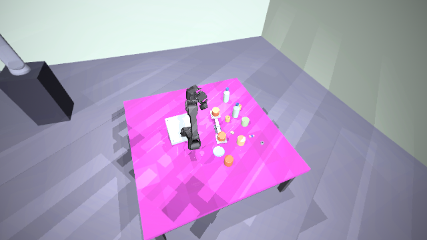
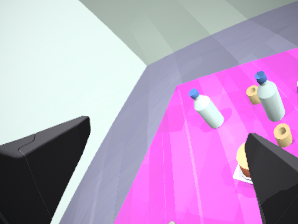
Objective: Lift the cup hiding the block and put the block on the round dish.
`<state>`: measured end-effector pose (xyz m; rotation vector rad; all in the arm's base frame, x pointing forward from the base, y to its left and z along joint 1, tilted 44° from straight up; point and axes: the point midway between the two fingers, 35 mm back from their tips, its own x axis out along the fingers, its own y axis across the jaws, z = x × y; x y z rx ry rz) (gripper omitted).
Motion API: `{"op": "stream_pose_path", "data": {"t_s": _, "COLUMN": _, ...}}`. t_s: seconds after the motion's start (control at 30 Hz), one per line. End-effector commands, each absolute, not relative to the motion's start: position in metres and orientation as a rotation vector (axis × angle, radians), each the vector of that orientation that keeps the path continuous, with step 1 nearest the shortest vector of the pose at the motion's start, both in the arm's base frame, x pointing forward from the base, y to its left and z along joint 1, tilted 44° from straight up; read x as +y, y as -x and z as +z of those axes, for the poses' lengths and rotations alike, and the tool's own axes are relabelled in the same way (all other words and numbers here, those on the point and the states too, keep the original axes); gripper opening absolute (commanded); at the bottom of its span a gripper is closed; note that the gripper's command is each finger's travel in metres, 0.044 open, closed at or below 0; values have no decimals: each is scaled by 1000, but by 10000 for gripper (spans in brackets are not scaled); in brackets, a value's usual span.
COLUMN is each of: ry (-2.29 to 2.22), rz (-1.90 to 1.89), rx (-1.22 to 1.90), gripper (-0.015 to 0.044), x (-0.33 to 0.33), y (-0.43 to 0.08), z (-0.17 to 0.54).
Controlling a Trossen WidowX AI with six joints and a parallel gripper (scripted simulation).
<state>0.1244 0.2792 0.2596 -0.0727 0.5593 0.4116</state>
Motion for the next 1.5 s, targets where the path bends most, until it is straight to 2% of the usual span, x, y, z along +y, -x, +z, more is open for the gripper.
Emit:
{"op": "stream_pose_path", "data": {"t_s": 0.0, "ry": 158, "rz": 297, "rx": 593, "gripper": 440, "x": 269, "y": -134, "z": 228}}
{"op": "stream_pose_path", "data": {"t_s": 0.4, "ry": 396, "rz": -31, "rx": 643, "gripper": 440, "x": 223, "y": -157, "z": 163}}
{"op": "stream_pose_path", "data": {"t_s": 0.83, "ry": 666, "rz": -341, "rx": 622, "gripper": 440, "x": 166, "y": -173, "z": 129}}
{"op": "stream_pose_path", "data": {"t_s": 1.07, "ry": 699, "rz": -356, "rx": 633, "gripper": 440, "x": 162, "y": -175, "z": 128}}
{"op": "stream_pose_path", "data": {"t_s": 1.47, "ry": 1012, "rz": -335, "rx": 888, "gripper": 440, "x": 137, "y": -206, "z": 133}}
